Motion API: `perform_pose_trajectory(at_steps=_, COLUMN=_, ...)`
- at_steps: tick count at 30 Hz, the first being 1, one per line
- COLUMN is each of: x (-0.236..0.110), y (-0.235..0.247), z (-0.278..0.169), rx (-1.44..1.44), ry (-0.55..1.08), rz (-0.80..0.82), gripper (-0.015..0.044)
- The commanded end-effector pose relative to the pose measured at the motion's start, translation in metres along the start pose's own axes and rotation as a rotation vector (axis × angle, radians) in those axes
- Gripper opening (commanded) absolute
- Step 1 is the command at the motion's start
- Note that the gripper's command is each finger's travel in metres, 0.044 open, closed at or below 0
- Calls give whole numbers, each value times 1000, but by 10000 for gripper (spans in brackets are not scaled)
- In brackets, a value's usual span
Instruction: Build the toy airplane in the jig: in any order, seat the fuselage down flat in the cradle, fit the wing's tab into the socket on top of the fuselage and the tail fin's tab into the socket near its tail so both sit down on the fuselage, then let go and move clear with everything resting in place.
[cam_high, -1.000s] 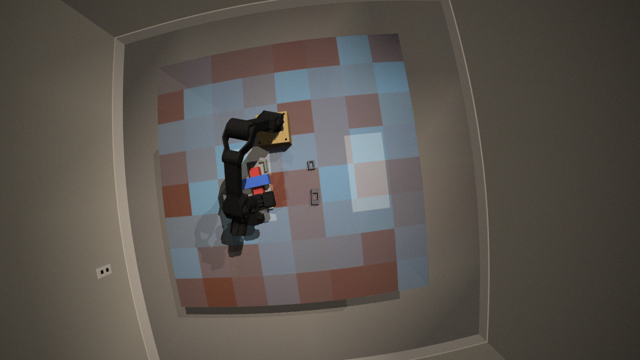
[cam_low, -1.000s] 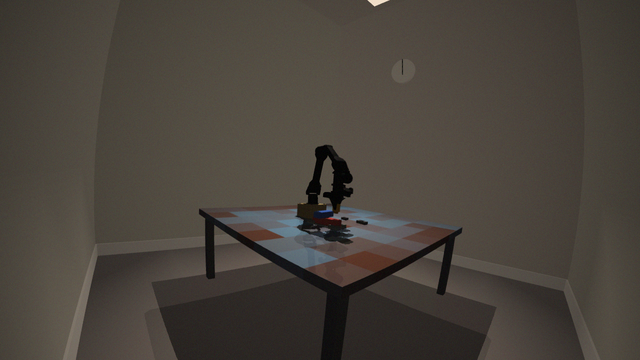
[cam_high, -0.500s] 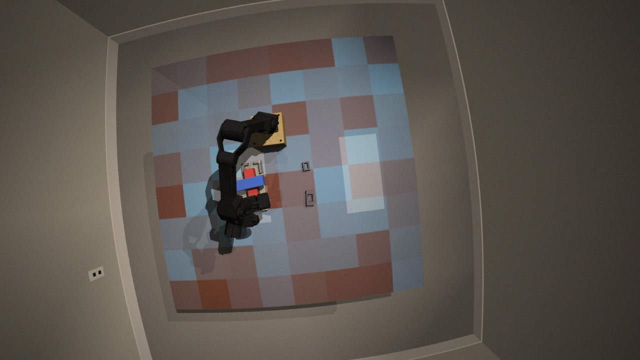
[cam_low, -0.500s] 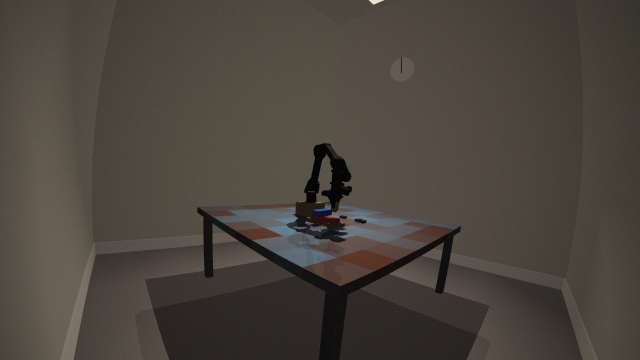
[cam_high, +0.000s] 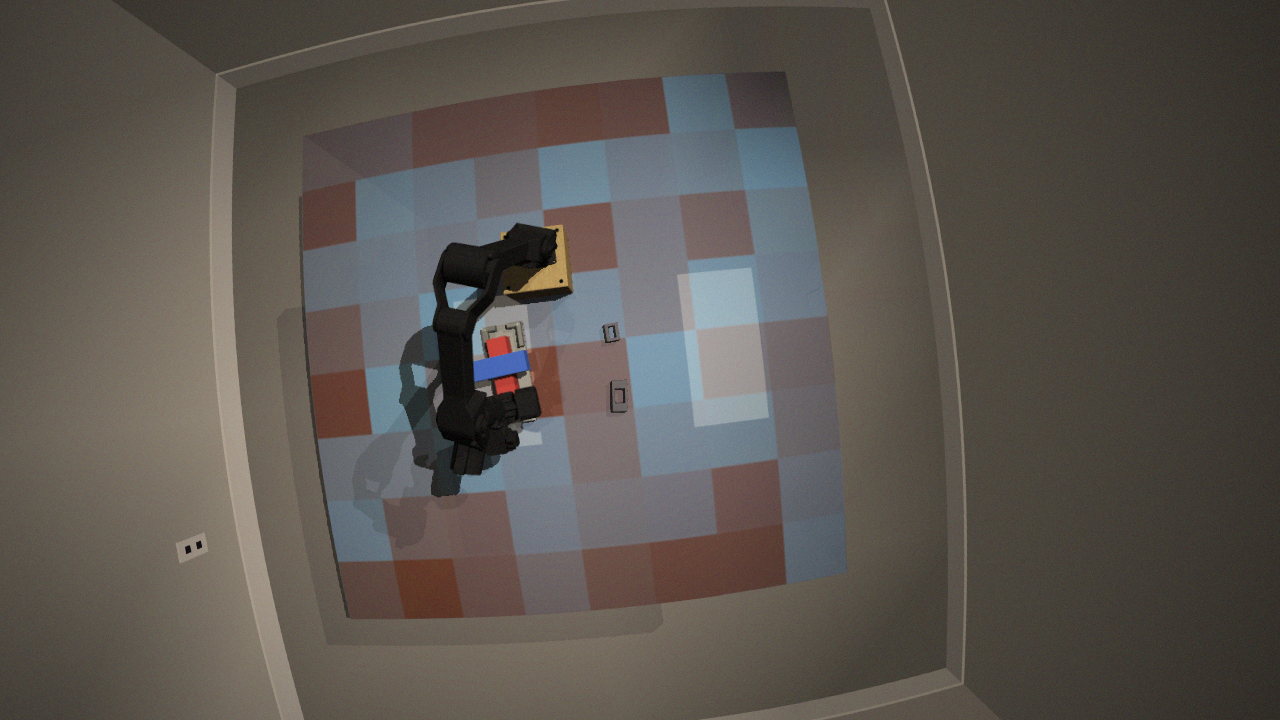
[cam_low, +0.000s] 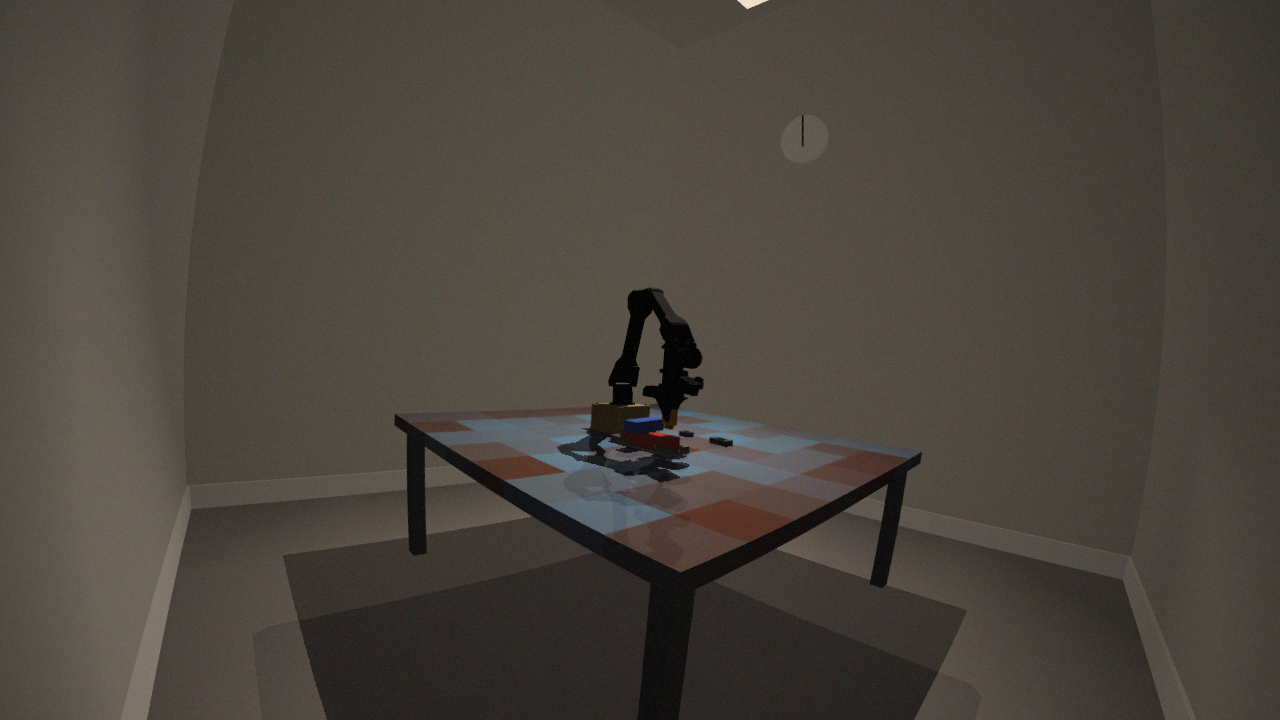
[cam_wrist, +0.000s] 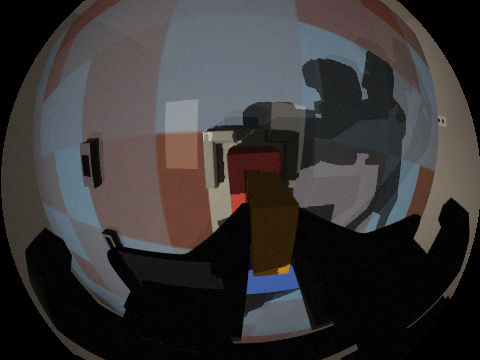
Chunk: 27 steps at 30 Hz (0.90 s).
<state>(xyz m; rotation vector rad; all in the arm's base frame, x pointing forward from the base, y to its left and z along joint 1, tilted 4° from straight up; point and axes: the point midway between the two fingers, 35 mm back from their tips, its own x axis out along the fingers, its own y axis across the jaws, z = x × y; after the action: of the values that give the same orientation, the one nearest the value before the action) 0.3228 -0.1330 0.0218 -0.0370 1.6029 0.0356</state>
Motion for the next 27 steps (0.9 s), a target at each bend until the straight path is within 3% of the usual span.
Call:
perform_pose_trajectory(at_steps=1, x=7, y=0, z=-1, rx=-3, ry=6, rz=-1, gripper=65)
perform_pose_trajectory(at_steps=17, x=27, y=0, z=-2, rx=-3, ry=6, rz=-1, gripper=65)
perform_pose_trajectory(at_steps=23, x=25, y=1, z=-2, rx=0, ry=4, rz=2, gripper=5)
perform_pose_trajectory(at_steps=27, x=25, y=1, z=-2, rx=0, ry=4, rz=2, gripper=0)
